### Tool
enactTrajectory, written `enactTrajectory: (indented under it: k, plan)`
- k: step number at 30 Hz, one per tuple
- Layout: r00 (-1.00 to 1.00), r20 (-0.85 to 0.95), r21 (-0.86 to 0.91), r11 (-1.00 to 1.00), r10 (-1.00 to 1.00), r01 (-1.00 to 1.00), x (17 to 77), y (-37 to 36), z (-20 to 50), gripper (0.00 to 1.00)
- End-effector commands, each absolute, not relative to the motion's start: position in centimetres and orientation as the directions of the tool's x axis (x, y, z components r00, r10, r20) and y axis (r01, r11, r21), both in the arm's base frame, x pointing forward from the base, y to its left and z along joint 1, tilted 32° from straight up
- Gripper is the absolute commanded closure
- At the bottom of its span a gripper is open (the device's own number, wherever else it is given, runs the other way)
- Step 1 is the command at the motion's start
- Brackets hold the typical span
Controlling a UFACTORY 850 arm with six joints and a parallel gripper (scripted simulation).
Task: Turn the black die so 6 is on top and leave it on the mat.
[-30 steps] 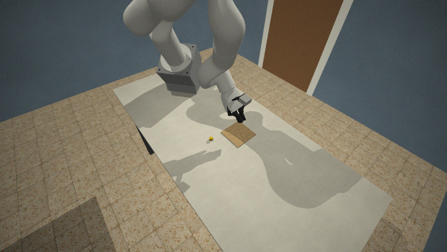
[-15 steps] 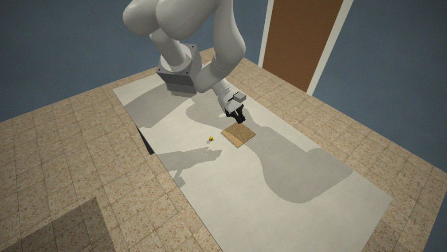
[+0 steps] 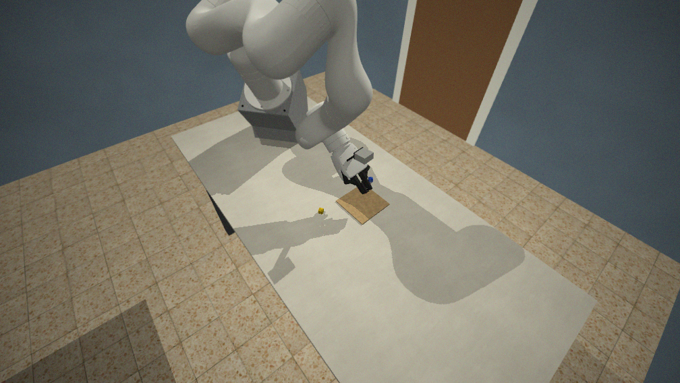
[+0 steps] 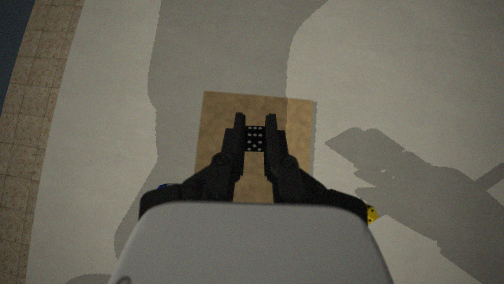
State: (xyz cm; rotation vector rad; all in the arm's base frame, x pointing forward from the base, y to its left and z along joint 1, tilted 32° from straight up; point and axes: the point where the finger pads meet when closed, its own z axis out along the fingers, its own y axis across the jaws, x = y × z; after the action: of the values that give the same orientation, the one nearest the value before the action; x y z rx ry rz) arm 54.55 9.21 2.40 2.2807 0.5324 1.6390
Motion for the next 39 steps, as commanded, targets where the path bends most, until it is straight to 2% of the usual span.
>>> enactTrajectory:
  k: [1, 14, 39]
  plan:
    - [0.286, 0.845, 0.432, -0.892, 0.451, 0.131, 55.1, 8.8, 1.3, 0.89]
    - [0.286, 0.845, 0.432, -0.892, 0.451, 0.131, 56.3, 7.7, -1.2, 0.89]
    - [0.286, 0.845, 0.432, -0.892, 0.451, 0.131, 56.4, 7.7, -1.4, 0.89]
